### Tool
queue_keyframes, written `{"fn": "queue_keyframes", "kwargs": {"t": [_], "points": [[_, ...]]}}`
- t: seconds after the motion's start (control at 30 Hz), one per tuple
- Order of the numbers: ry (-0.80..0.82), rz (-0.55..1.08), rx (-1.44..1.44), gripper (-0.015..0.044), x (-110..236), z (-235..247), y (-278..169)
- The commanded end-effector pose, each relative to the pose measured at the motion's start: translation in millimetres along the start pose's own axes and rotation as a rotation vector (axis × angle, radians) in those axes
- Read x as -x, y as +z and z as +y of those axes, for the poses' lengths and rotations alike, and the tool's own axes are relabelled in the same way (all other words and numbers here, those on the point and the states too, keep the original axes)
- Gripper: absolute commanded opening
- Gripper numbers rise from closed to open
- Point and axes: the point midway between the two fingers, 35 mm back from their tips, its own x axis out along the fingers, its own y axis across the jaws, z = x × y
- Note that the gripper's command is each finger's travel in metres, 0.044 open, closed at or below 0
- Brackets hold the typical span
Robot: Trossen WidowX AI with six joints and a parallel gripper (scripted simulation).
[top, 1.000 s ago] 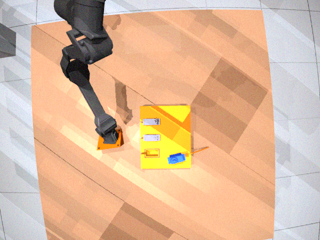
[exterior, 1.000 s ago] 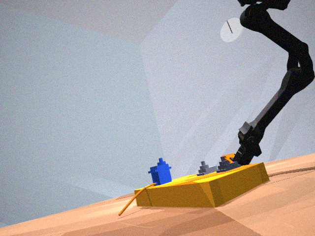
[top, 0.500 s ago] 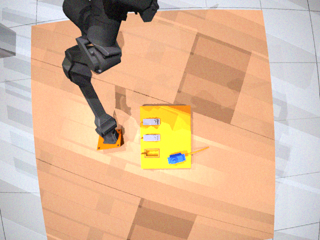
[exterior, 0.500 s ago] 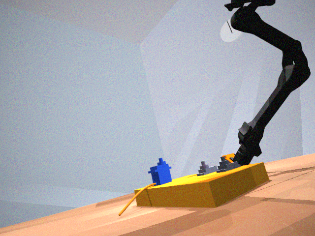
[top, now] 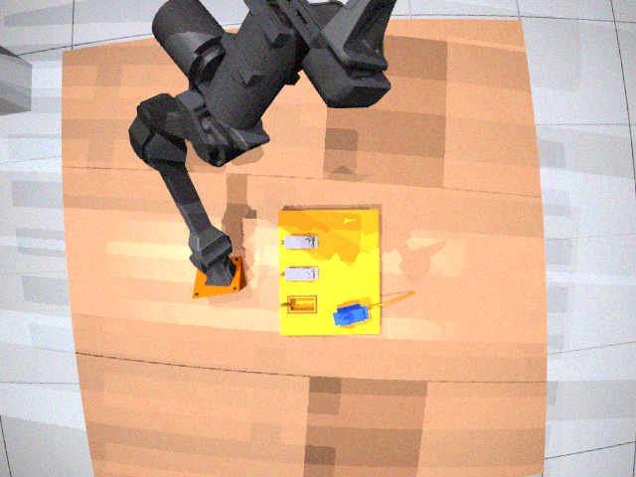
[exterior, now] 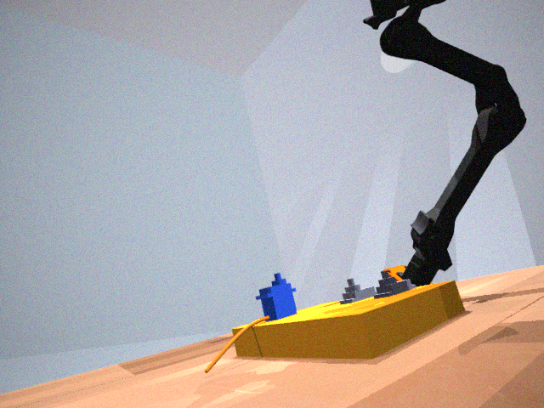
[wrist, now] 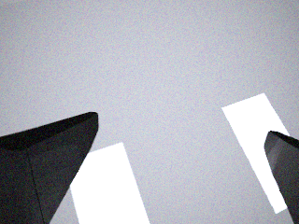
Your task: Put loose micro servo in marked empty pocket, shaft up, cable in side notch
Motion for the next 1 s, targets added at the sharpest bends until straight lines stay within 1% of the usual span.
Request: {"fn": "queue_keyframes", "kwargs": {"t": [0.0, 0.4, 0.8, 0.97], "points": [[0.071, -0.020, -0.127, 0.0440, -2.0, 24.3, 6.3], [0.268, -0.033, -0.454, 0.0440, 2.5, 87.5, 25.5], [0.480, 0.010, -0.770, 0.0440, 15.9, 151.2, 47.9], [0.572, 0.036, -0.896, 0.0440, 26.5, 177.9, 59.0]]}}
